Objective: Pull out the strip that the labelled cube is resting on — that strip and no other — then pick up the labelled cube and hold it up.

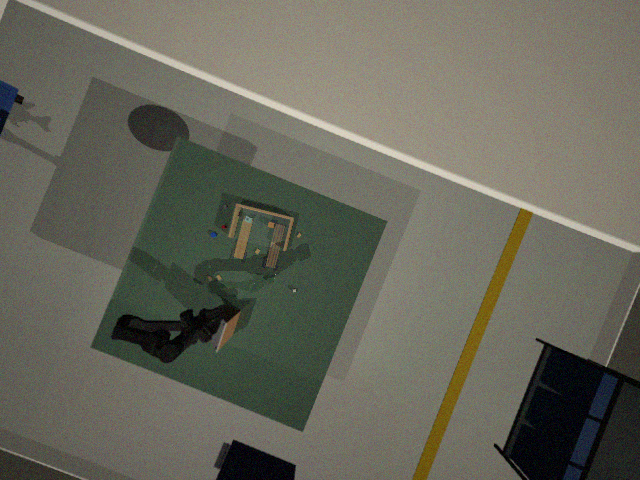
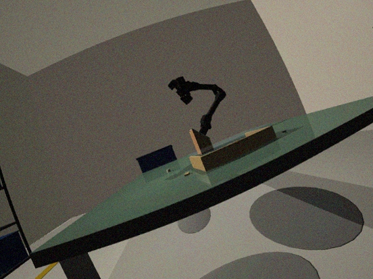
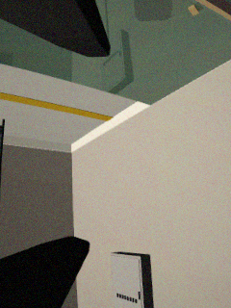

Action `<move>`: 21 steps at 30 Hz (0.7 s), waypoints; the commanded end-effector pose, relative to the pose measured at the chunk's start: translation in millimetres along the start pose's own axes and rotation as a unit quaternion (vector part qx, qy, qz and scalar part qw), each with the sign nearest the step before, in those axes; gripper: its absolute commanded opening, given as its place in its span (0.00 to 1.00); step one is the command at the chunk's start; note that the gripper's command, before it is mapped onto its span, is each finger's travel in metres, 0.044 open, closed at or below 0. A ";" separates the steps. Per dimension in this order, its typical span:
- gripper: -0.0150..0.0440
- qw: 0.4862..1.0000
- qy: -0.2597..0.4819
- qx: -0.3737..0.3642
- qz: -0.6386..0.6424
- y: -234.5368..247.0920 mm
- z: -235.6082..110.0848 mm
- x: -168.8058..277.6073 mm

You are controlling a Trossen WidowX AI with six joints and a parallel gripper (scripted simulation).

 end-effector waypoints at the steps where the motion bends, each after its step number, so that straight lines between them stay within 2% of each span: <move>1: 0.93 0.988 -0.038 -0.063 0.139 42.7 53.6 -11.9; 11: 0.93 0.939 -0.045 -0.145 0.309 102.8 95.7 -26.4; 21: 0.93 0.869 -0.027 -0.239 0.433 172.4 120.6 -41.2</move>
Point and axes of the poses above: the point midway between the two fingers, 35 mm back from their tips, its own z axis out along the fingers, its own y axis across the jaws, x = y × z, the point moved 4 cm from there along -z, back along the fingers, and after that the axes turned 2 degrees about -z, right-handed, at the moved point
